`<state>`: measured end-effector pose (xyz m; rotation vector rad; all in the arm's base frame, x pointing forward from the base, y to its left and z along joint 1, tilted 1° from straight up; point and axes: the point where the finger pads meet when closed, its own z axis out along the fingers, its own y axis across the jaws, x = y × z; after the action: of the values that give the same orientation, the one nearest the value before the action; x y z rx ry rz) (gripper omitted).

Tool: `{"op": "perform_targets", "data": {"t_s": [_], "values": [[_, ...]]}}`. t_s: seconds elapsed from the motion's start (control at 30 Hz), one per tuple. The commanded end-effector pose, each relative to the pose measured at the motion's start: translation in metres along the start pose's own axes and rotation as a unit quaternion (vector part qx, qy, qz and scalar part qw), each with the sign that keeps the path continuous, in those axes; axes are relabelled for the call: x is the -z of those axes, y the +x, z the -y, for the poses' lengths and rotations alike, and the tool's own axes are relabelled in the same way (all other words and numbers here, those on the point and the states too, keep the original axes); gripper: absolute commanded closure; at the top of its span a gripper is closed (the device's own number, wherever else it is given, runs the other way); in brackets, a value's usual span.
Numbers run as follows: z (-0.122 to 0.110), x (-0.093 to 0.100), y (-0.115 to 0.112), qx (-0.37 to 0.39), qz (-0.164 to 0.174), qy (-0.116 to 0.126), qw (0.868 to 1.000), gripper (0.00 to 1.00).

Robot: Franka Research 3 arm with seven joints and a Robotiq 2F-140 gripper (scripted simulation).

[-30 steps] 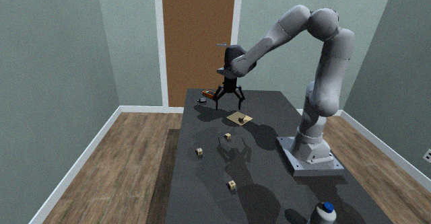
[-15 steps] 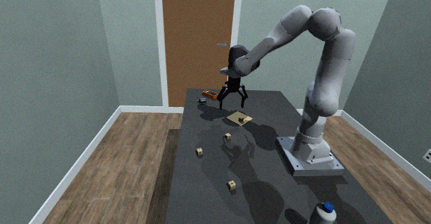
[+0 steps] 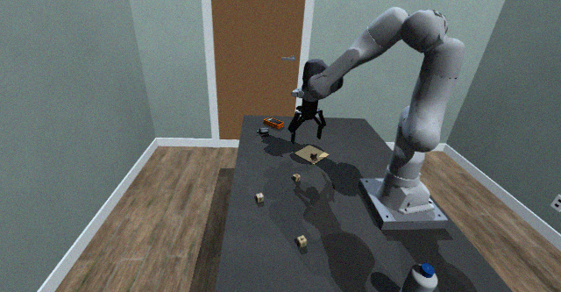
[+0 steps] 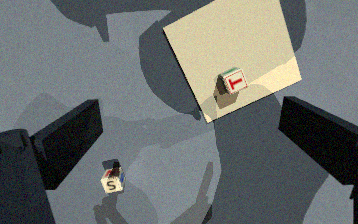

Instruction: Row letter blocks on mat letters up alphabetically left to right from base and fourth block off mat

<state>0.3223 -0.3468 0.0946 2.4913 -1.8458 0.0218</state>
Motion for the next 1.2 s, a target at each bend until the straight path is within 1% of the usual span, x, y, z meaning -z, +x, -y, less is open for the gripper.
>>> {"op": "perform_targets", "data": {"t_s": [0.0, 0.2, 0.27, 0.3, 0.77, 0.83, 0.97, 1.1, 1.13, 1.17], "values": [[-0.006, 0.000, 0.003, 0.069, 0.002, 0.007, 0.998, 0.00], [-0.018, -0.002, 0.004, 0.099, 0.003, 0.008, 0.995, 0.00], [-0.018, -0.002, 0.004, 0.099, 0.003, 0.008, 0.995, 0.00], [-0.024, -0.003, 0.005, 0.113, 0.003, 0.009, 0.994, 0.00], [-0.050, -0.008, 0.006, 0.182, 0.005, 0.012, 0.983, 0.00], [-0.050, -0.008, 0.006, 0.182, 0.005, 0.012, 0.983, 0.00], [-0.061, -0.010, 0.006, 0.210, 0.006, 0.014, 0.978, 0.00], [-0.064, -0.011, 0.006, 0.217, 0.006, 0.014, 0.976, 0.00], [-0.064, -0.011, 0.006, 0.217, 0.006, 0.014, 0.976, 0.57], [-0.064, -0.011, 0.006, 0.217, 0.006, 0.014, 0.976, 0.57]]}}
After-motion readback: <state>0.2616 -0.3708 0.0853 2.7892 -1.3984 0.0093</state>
